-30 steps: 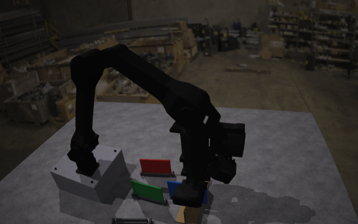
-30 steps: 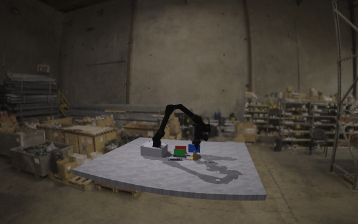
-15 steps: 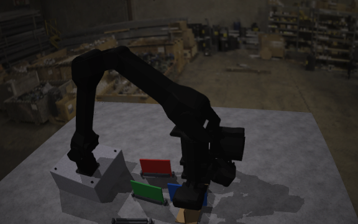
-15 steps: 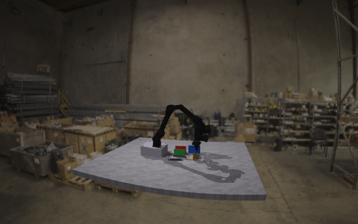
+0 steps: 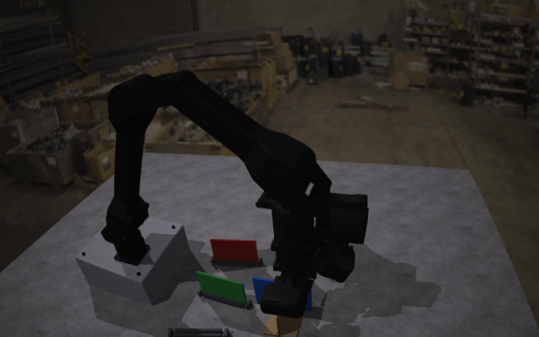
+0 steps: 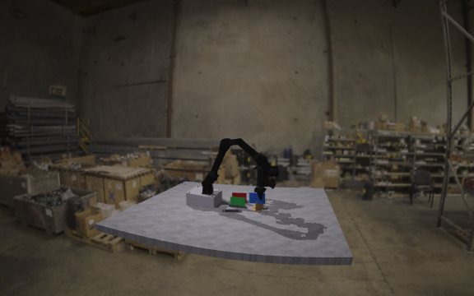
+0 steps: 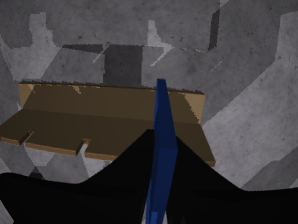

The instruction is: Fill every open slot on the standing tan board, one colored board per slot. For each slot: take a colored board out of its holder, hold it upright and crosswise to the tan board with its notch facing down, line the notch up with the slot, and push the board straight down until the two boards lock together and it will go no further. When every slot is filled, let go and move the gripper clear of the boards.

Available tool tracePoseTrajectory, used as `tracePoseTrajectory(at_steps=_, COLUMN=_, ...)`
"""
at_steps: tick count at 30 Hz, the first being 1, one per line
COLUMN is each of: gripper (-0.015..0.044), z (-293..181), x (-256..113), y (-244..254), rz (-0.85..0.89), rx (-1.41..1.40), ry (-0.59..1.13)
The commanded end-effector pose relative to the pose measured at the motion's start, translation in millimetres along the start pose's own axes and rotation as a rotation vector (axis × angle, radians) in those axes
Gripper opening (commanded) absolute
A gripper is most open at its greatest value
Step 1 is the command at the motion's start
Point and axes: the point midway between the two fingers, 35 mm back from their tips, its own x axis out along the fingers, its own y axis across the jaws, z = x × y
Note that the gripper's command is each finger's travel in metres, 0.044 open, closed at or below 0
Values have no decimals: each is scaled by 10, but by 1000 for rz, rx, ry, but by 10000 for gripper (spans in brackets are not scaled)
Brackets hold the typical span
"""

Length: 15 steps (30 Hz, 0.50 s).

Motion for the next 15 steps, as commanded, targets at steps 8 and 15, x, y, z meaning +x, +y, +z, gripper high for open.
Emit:
tracePoseTrajectory(at_steps=8, gripper=0, z=8, x=10, y=-3, rz=-4, rx=-12, ry=0)
tracePoseTrajectory(at_steps=15, gripper=0, z=10, x=19, y=1, rz=-4, rx=-1, ry=0)
